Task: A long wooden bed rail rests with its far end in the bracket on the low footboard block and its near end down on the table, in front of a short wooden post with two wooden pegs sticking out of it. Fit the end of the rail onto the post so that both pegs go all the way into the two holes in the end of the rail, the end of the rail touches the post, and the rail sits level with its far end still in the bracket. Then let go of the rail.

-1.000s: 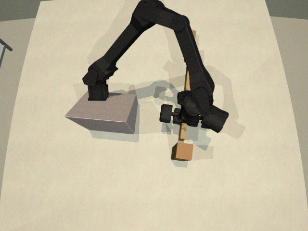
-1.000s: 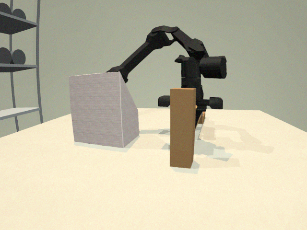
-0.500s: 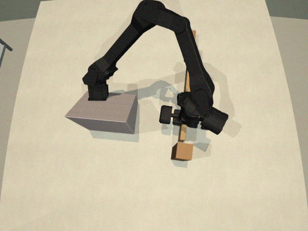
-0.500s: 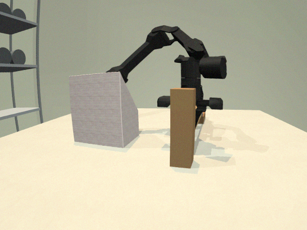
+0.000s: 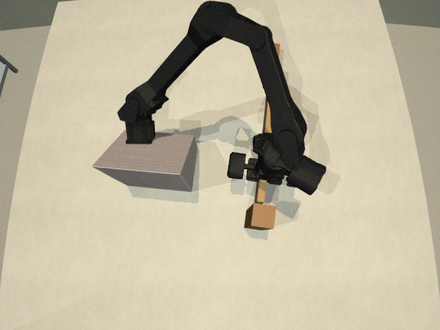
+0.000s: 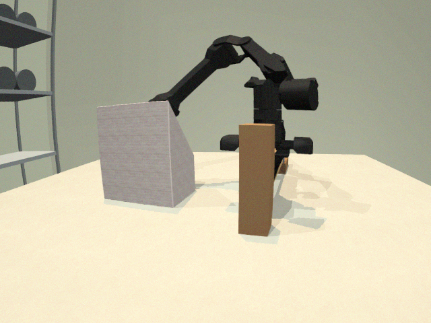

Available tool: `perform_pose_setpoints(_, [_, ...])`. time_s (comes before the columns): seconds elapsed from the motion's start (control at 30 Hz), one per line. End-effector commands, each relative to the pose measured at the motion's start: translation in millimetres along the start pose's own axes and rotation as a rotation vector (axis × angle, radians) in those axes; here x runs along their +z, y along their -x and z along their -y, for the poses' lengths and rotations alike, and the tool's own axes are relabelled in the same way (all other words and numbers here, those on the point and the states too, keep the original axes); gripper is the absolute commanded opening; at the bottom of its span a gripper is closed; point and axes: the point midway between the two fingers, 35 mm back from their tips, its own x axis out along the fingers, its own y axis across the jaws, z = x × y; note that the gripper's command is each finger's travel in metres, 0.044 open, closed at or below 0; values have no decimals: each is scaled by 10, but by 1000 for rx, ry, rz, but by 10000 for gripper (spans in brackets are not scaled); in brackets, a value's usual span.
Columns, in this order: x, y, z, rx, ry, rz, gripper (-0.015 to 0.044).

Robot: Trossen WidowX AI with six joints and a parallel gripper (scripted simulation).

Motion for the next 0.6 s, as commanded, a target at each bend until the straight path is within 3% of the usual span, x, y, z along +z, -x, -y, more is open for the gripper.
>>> perform_pose_setpoints(0.0, [-31, 22, 3, -5, 0, 1, 0])
perform_pose_setpoints(0.57, [-85, 19, 3, -6, 0, 0, 0])
